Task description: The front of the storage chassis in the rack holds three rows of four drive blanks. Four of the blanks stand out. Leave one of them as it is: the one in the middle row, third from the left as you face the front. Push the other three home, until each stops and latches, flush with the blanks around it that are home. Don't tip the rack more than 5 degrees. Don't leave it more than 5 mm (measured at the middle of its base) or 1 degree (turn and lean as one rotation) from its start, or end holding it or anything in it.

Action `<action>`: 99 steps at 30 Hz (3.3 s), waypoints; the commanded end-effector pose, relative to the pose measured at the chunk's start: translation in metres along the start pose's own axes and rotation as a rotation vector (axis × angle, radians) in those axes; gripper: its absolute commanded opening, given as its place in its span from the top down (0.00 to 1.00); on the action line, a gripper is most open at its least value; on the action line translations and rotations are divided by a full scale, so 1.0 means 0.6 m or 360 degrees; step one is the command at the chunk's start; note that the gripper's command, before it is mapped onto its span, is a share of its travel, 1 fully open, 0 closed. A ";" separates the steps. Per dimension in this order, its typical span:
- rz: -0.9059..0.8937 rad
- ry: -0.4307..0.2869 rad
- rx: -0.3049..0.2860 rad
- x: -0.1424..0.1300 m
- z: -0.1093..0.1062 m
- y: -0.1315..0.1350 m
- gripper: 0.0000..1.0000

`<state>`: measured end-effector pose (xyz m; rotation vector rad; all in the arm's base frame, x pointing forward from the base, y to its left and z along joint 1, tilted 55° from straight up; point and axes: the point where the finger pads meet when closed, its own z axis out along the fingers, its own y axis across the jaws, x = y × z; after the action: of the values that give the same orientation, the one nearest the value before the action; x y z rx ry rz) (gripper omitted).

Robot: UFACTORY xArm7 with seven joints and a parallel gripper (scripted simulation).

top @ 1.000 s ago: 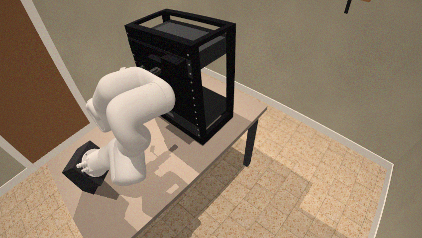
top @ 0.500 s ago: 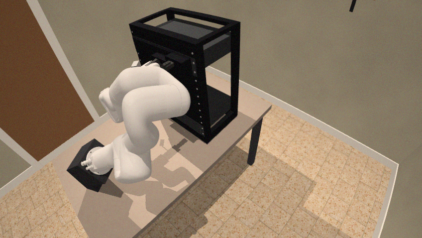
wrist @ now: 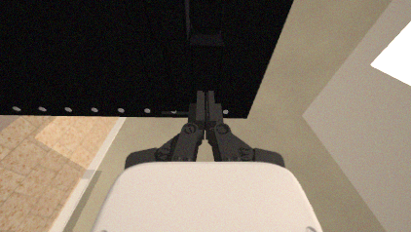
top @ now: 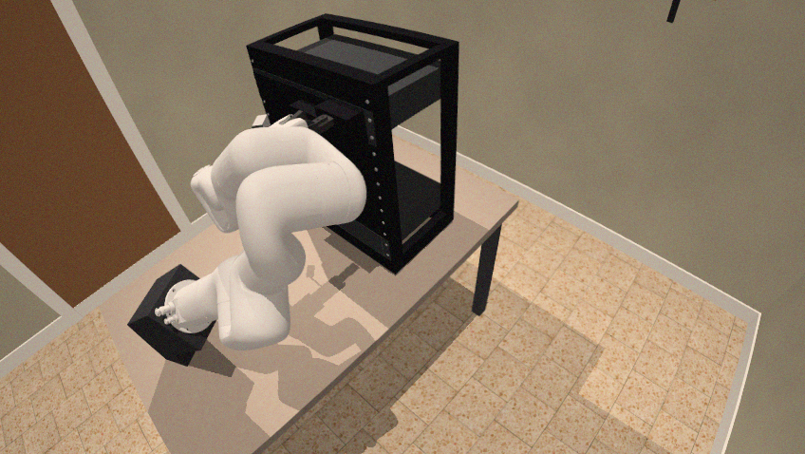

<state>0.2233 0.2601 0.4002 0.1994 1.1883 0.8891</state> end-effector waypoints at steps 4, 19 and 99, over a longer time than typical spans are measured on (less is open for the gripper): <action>0.0003 0.0000 -0.0003 0.000 0.010 0.002 1.00; 0.0003 0.0000 -0.0003 0.000 0.024 0.002 1.00; 0.0003 0.0000 -0.0003 0.000 0.058 0.003 1.00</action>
<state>0.2533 0.2710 0.4143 0.1996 1.1894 0.8891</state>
